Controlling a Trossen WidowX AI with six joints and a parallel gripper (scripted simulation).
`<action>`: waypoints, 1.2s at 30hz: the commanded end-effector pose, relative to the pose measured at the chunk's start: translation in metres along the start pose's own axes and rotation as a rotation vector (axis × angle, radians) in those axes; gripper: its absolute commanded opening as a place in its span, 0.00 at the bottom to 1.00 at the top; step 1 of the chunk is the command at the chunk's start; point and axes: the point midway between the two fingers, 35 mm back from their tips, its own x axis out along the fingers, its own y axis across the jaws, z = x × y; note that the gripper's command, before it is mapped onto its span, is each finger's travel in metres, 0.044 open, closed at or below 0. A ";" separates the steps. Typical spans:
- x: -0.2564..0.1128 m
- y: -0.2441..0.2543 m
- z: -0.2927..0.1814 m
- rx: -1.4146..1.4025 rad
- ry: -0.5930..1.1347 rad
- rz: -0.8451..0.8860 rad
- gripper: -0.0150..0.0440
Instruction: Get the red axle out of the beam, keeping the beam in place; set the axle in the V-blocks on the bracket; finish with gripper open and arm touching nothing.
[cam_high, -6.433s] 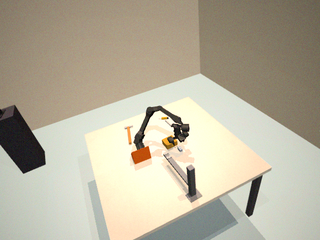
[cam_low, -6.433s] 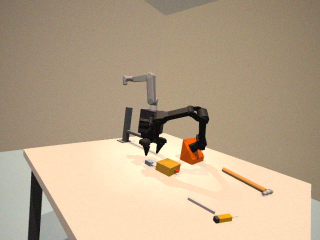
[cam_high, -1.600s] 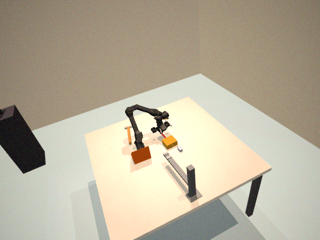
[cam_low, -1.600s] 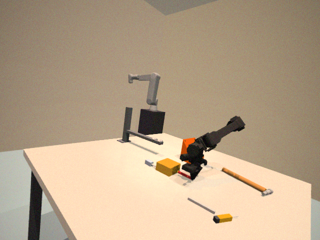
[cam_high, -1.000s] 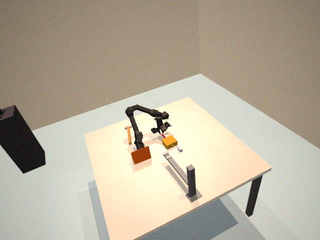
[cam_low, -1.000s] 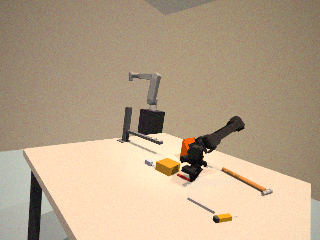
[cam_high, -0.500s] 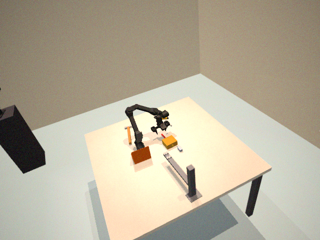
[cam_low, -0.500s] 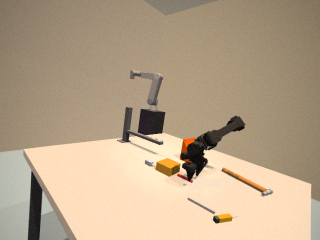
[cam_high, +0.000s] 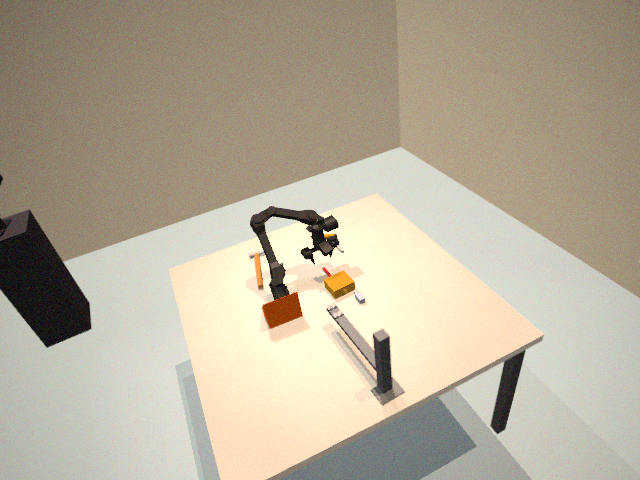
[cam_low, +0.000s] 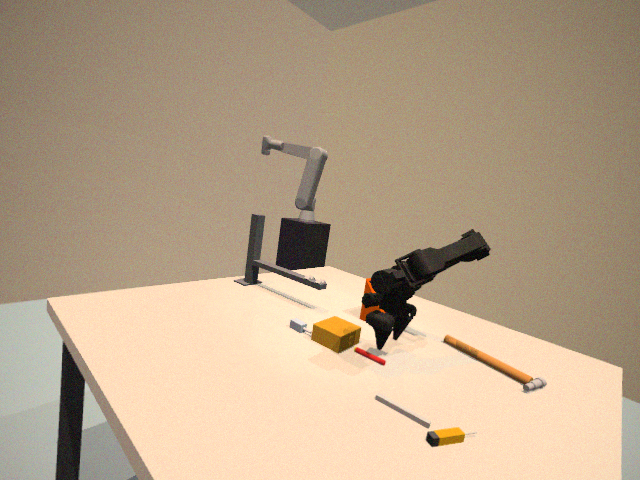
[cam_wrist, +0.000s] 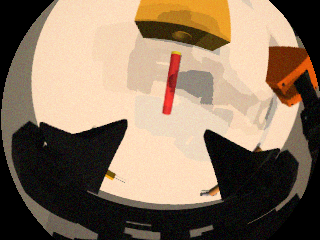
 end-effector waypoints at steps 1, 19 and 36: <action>-0.004 0.001 0.018 0.005 0.000 -0.004 1.00; 0.009 0.001 0.046 0.004 -0.001 -0.005 1.00; 0.036 0.001 0.046 0.004 -0.001 -0.004 1.00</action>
